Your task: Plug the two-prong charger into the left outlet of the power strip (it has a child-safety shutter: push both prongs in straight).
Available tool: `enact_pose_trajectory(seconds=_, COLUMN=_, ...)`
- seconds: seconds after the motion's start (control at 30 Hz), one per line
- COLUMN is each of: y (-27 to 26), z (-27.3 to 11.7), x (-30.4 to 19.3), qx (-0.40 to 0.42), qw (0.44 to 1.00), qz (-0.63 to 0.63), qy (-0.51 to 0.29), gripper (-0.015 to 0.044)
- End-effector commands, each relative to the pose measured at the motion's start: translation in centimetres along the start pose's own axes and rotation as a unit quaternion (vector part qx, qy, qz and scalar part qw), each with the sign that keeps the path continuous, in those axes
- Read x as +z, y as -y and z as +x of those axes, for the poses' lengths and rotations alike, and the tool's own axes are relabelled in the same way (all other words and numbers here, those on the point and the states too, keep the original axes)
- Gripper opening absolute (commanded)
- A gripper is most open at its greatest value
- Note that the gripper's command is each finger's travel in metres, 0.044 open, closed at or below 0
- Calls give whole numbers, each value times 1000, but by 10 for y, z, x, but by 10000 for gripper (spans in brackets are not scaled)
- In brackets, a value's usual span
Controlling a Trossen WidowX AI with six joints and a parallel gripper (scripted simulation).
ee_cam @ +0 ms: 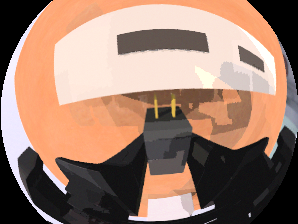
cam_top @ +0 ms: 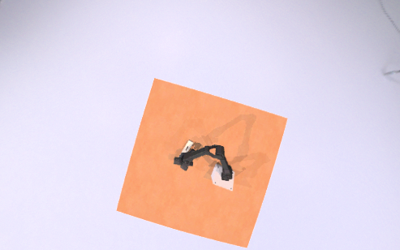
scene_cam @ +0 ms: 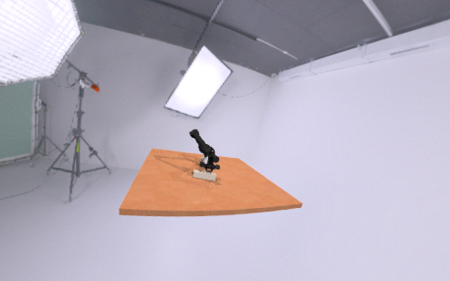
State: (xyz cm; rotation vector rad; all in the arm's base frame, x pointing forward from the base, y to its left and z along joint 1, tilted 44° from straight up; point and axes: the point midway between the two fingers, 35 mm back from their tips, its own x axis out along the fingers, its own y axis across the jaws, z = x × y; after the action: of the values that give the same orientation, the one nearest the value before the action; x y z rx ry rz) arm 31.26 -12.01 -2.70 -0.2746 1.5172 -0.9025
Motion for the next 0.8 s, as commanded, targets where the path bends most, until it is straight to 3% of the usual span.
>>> enact_pose_trajectory(seconds=0.0, y=1, z=-1, x=2, qx=-2, qw=1000, qz=-2, qy=1, gripper=0)
enact_pose_trajectory(seconds=0.77, y=1, z=-1, x=5, qx=-2, qw=1000, qz=-2, qy=1, gripper=0)
